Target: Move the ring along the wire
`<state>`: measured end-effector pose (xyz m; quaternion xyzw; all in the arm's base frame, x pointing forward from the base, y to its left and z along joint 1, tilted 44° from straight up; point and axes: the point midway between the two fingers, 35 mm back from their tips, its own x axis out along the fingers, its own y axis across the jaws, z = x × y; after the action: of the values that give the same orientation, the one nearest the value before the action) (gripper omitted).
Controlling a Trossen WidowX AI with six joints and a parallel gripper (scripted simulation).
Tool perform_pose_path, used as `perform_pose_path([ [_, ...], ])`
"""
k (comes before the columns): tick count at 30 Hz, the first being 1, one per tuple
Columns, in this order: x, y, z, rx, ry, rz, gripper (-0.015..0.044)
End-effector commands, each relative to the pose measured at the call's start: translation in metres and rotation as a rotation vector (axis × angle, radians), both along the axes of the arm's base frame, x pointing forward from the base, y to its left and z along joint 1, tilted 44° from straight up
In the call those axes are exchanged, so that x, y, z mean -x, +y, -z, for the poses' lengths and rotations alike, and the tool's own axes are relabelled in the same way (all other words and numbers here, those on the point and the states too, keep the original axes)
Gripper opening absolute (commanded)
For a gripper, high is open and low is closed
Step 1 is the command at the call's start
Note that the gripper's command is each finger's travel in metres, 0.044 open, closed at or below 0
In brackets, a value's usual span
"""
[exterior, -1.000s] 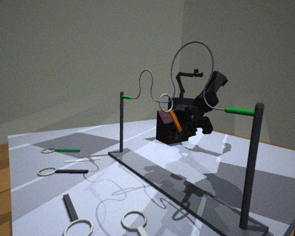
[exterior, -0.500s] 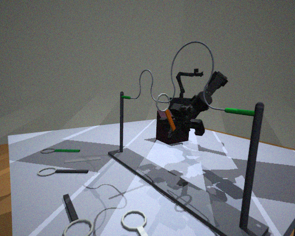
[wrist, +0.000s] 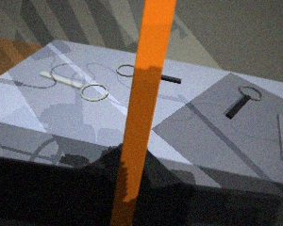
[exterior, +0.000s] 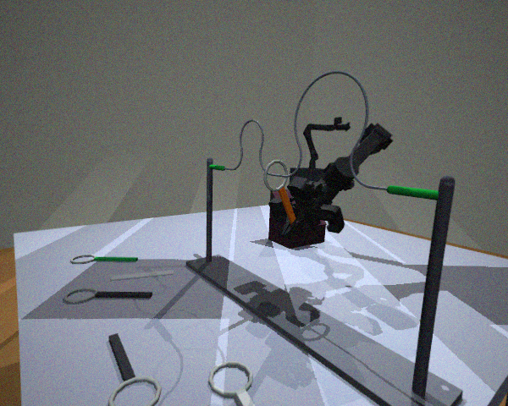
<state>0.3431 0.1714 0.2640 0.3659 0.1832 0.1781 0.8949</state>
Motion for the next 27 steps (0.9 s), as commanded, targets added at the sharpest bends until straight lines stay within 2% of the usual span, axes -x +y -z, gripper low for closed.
perform_pose_path([
  [1,0.000,-0.006,0.005,0.019,-0.004,0.003,-0.0150],
  [12,-0.002,-0.023,0.020,0.118,-0.007,0.011,-0.0150],
  [27,-0.005,-0.061,0.043,0.383,-0.014,0.032,-0.0150],
])
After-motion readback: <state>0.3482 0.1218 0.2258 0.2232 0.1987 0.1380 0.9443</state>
